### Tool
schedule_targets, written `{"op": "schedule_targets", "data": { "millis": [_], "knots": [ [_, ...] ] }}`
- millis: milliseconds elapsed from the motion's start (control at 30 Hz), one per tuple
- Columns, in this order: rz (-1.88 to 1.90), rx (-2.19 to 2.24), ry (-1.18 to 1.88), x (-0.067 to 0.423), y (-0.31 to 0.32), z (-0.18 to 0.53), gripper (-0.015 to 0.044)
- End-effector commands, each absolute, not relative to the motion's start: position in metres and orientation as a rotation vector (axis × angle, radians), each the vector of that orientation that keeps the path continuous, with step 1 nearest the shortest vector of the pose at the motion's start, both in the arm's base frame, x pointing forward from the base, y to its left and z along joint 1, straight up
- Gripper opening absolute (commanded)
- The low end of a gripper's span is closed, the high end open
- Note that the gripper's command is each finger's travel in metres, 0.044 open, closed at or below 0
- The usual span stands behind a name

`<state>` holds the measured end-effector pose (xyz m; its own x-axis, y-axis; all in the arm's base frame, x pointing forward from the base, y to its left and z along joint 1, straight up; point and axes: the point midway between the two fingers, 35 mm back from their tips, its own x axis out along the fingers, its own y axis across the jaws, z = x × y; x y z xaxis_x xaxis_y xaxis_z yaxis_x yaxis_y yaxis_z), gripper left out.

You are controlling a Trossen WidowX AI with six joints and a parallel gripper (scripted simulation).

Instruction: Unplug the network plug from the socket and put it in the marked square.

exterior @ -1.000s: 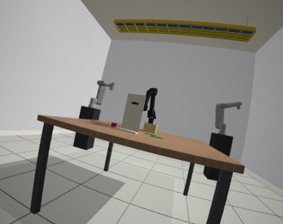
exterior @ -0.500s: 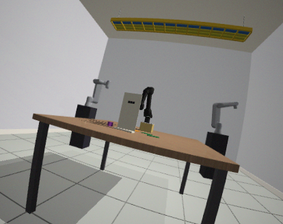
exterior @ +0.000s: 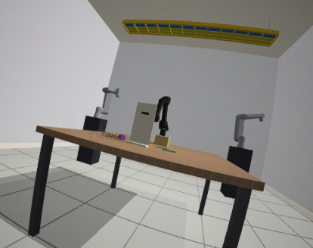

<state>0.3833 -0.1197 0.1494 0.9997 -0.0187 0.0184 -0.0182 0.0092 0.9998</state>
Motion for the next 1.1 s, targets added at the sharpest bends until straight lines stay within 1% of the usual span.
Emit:
{"op": "schedule_targets", "data": {
  "millis": [0,1067],
  "knots": [
    [-0.001,1.566,-0.029,0.379,-0.118,0.149,0.0],
    [-0.003,1.566,-0.028,0.359,-0.115,0.148,0.0]
  ]
}}
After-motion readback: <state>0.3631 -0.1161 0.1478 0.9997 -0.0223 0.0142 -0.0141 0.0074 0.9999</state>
